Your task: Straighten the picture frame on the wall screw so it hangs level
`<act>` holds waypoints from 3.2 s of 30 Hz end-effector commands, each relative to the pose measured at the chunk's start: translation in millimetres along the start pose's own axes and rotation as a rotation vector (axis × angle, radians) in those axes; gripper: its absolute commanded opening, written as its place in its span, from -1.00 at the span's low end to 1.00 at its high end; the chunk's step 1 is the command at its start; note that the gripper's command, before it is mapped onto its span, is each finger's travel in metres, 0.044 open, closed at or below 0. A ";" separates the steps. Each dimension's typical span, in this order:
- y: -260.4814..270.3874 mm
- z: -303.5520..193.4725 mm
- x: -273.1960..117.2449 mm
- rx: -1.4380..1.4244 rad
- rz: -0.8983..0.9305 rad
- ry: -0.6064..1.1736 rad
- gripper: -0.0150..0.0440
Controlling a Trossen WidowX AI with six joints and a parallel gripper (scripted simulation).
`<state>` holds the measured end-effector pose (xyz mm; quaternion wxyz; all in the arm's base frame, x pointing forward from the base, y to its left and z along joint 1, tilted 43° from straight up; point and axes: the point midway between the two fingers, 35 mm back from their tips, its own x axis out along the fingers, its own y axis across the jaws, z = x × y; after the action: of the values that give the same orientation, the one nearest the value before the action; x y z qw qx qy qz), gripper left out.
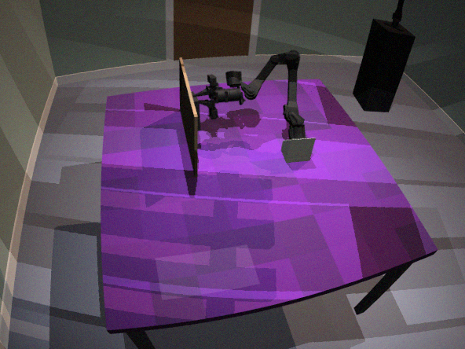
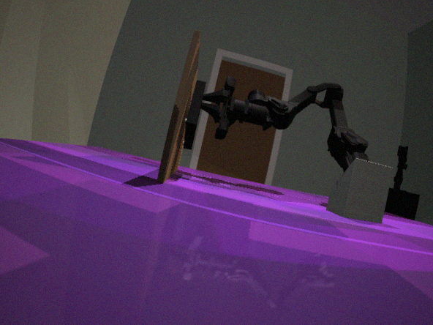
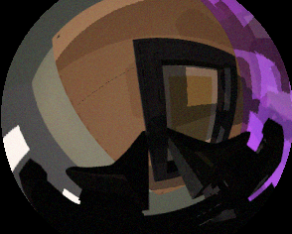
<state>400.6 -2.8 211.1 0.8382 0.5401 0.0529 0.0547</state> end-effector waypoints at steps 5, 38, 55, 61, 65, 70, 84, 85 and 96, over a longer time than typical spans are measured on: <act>0.8 -1.3 0.3 0.002 0.008 0.001 -0.49; 1.6 -6.8 0.3 0.003 0.008 0.001 -0.49; -1.3 -7.0 0.4 0.003 0.008 0.001 -0.49; -3.3 -6.9 0.4 0.003 0.008 0.001 -0.49; -4.7 -6.9 0.4 0.003 0.008 0.001 -0.49; -4.7 -6.1 0.6 -0.001 0.004 -0.003 -0.49; -5.4 -6.3 0.6 -0.006 0.004 -0.002 -0.49; -5.4 -6.3 0.6 -0.006 0.004 -0.002 -0.49; -5.7 -6.5 0.8 -0.097 0.004 -0.003 -0.49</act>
<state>400.7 0.9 203.3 0.8573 0.5092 0.0495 0.0575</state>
